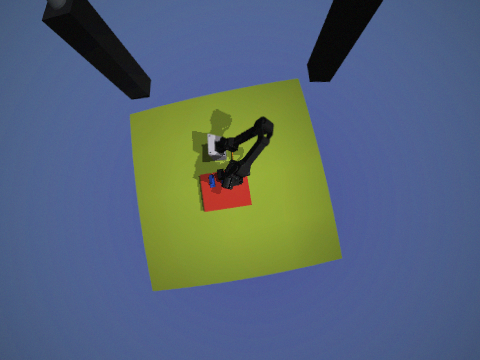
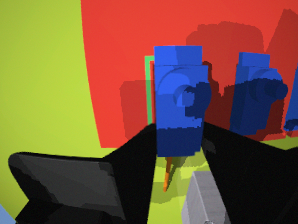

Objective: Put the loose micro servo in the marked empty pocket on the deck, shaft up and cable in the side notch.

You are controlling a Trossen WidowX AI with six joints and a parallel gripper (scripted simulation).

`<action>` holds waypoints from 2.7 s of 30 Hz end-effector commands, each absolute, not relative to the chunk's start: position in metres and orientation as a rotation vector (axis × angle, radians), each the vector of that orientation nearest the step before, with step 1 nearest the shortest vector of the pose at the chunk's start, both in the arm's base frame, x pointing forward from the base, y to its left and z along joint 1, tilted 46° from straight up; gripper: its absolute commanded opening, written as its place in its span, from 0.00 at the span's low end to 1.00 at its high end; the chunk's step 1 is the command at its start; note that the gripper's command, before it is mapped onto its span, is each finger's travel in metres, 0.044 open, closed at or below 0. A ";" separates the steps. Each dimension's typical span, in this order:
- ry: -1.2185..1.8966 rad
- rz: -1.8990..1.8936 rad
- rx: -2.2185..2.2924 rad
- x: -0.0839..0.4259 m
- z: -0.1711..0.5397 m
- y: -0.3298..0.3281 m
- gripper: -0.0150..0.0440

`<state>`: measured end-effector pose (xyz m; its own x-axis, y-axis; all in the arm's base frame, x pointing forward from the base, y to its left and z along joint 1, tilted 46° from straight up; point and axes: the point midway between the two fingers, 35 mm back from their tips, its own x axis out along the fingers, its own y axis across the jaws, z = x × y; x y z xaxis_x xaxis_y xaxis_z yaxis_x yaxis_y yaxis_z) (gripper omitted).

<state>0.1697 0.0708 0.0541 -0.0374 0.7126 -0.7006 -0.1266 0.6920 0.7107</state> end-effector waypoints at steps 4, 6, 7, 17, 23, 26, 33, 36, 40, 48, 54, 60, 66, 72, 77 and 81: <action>1.461 0.724 0.519 0.170 0.050 0.075 0.25; 1.461 0.724 0.519 0.170 0.049 0.076 0.25; 1.461 0.724 0.519 0.170 0.049 0.077 0.25; 1.461 0.724 0.520 0.169 0.043 0.083 0.25; 1.461 0.724 0.520 0.169 0.040 0.086 0.25; 1.461 0.724 0.520 0.169 0.038 0.088 0.25; 1.461 0.725 0.520 0.169 0.034 0.092 0.25; 1.461 0.725 0.520 0.168 0.036 0.090 0.39; 1.461 0.725 0.520 0.168 0.036 0.090 0.57; 1.462 0.722 0.518 0.168 0.056 0.068 0.57; 1.462 0.723 0.519 0.169 0.060 0.064 0.57; 1.462 0.722 0.523 0.190 0.069 0.061 0.79; 1.459 0.721 0.519 0.242 0.095 0.044 1.00; 1.457 0.723 0.515 0.280 0.113 0.031 1.00; 1.456 0.722 0.515 0.279 0.118 0.026 1.00; 1.451 0.724 0.518 0.272 0.142 0.004 1.00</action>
<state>0.2740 0.0217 0.1250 -0.0365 0.7156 -0.6976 -0.1260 0.6892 0.7135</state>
